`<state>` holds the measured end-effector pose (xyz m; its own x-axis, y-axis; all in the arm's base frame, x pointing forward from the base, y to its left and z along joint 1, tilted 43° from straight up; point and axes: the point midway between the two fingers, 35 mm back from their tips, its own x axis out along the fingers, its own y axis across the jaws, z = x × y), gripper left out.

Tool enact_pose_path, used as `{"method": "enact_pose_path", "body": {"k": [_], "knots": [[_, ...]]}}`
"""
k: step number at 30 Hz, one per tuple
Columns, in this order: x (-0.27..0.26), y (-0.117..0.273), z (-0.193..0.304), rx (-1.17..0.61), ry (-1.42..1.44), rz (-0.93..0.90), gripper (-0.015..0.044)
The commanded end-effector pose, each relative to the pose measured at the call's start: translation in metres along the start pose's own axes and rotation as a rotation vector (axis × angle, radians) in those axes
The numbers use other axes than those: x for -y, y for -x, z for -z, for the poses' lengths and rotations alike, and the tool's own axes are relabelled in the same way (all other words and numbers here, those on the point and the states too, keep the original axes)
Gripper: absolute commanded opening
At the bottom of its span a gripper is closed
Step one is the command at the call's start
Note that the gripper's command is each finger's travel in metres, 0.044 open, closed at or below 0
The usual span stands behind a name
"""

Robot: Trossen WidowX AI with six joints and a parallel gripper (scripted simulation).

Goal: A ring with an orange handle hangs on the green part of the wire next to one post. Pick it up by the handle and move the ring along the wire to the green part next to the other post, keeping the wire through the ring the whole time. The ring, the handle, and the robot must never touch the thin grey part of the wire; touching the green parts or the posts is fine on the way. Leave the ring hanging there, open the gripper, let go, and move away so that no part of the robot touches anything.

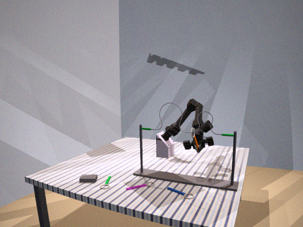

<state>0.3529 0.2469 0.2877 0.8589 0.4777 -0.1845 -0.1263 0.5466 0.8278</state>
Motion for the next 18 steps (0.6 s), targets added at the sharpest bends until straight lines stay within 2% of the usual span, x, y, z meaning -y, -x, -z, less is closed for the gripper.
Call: {"method": "enact_pose_path", "body": {"k": [1, 18], "knots": [[0.01, 0.003, -0.002, -0.004, 0.052, 0.026, -0.015], [0.038, 0.008, -0.005, -0.014, 0.141, 0.077, -0.015]]}}
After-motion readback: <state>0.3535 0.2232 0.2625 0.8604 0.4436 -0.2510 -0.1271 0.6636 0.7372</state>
